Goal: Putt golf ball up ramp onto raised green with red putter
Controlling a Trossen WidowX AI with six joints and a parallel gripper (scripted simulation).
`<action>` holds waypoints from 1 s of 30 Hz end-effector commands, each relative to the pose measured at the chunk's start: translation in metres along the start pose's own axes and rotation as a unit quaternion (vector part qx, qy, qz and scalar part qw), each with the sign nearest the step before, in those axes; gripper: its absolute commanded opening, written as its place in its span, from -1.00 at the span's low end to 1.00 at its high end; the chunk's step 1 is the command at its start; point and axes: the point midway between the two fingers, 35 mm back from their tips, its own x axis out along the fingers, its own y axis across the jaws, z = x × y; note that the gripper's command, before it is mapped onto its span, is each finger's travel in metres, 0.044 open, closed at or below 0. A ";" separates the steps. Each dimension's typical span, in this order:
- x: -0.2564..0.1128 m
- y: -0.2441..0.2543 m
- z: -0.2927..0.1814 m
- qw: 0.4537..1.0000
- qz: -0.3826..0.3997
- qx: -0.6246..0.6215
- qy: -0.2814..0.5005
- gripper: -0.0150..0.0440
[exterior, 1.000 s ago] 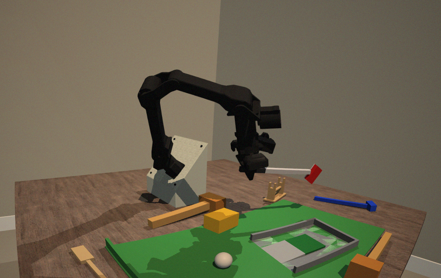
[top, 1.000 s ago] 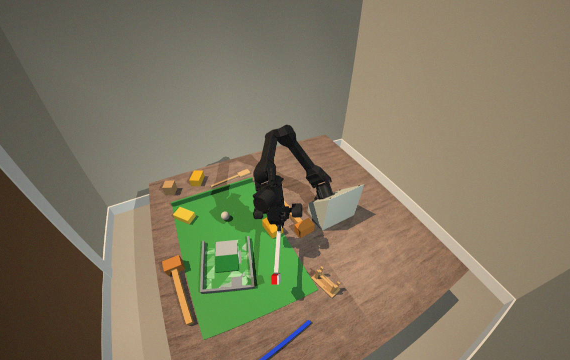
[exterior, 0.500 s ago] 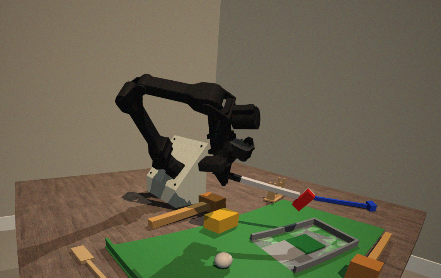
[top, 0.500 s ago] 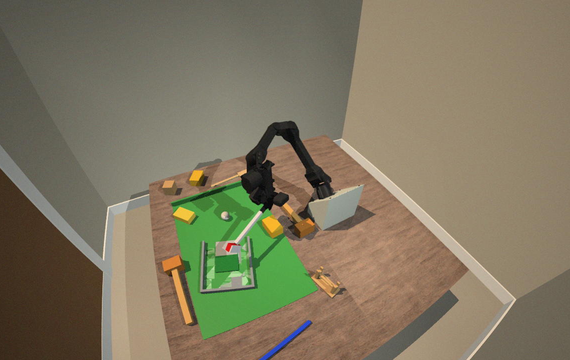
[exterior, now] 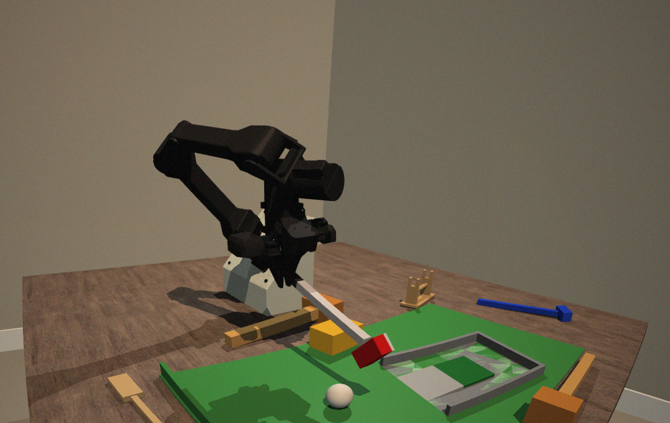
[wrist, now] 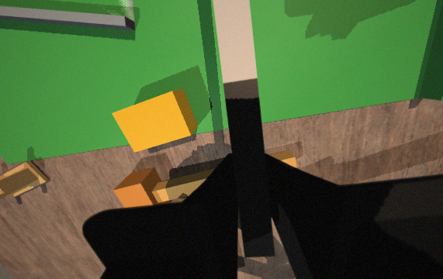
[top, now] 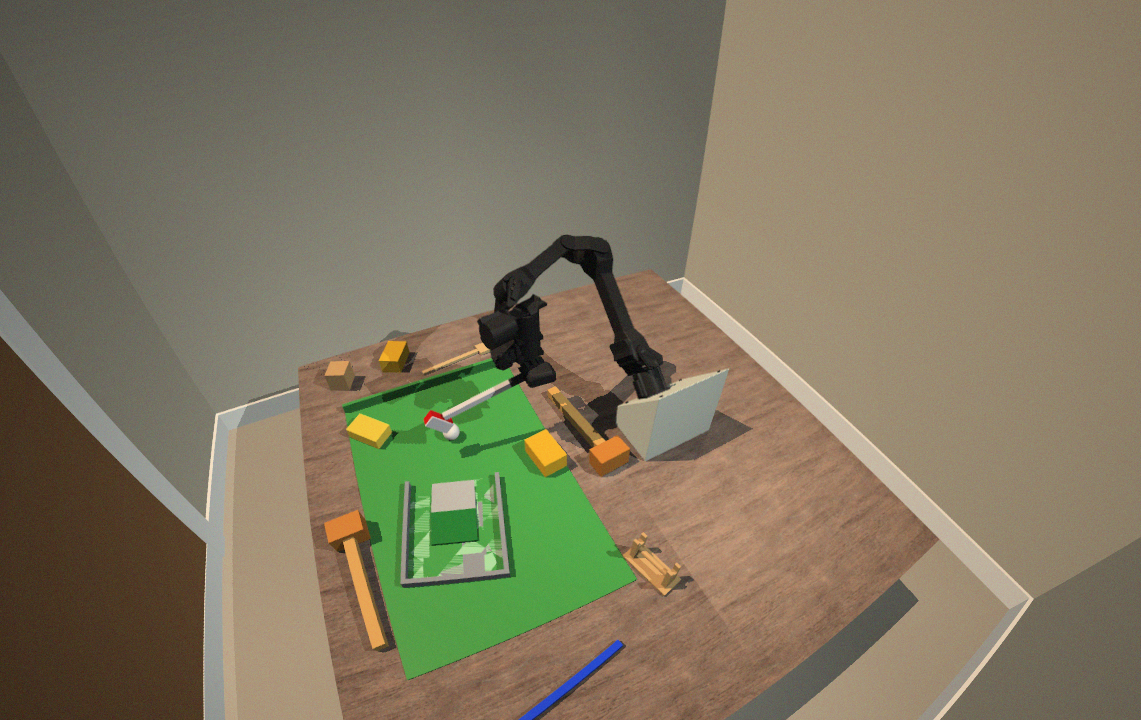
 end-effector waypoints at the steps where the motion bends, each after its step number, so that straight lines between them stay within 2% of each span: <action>1: -0.001 -0.023 -0.011 0.998 -0.016 0.061 -0.001 -0.49; 6: -0.003 -0.044 -0.022 0.992 -0.032 0.124 -0.001 -0.49; 11: 0.001 -0.045 -0.022 0.992 -0.031 0.124 -0.001 -0.49; 20: 0.034 -0.047 -0.023 0.992 -0.032 0.124 -0.002 -0.49; 30: 0.047 -0.048 -0.023 0.992 -0.032 0.125 -0.002 -0.49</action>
